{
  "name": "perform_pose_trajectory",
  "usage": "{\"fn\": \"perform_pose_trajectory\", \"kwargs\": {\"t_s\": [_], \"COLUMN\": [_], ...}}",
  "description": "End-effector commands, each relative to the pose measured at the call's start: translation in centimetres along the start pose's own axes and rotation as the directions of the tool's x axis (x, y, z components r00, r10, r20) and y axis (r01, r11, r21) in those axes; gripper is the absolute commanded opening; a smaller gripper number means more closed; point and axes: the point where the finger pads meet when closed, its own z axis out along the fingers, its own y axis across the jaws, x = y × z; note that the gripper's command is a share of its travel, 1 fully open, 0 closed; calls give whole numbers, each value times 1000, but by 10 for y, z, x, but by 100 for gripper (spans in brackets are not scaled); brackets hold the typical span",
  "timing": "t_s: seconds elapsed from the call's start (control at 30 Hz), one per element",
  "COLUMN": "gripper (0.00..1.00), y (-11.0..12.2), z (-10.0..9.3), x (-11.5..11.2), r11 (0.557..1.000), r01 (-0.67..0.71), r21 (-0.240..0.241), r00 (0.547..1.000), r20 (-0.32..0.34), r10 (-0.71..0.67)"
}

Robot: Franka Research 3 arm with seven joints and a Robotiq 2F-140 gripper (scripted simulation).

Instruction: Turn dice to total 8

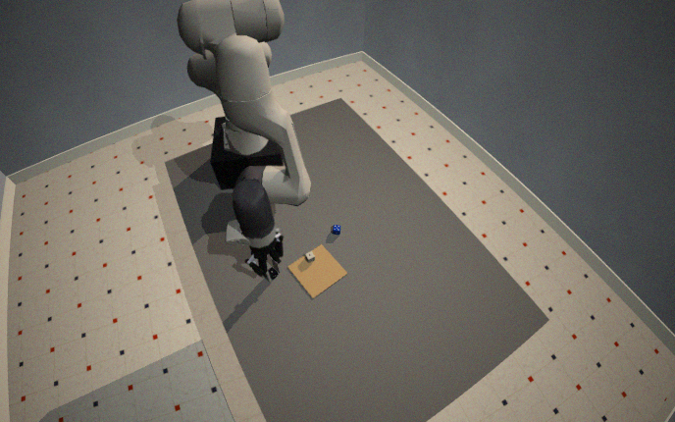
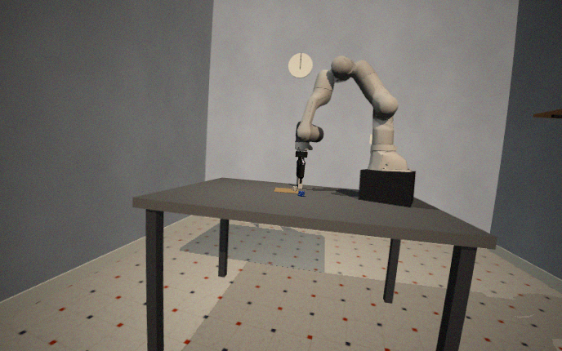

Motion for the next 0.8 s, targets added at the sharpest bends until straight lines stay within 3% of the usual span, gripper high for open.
{"fn": "perform_pose_trajectory", "kwargs": {"t_s": [0.0,0.27,0.3,0.77], "gripper": [25,25,13,13], "y": [-1,-1,-1,-1], "z": [0,0,0,0], "x": [-1,-1,-1,-1], "r11": [1000,1000,1000,1000], "r01": [4,4,4,4], "r21": [2,2,2,2], "r00": [1000,1000,1000,1000], "r20": [3,3,3,3], "r10": [-4,-4,-4,-4]}}
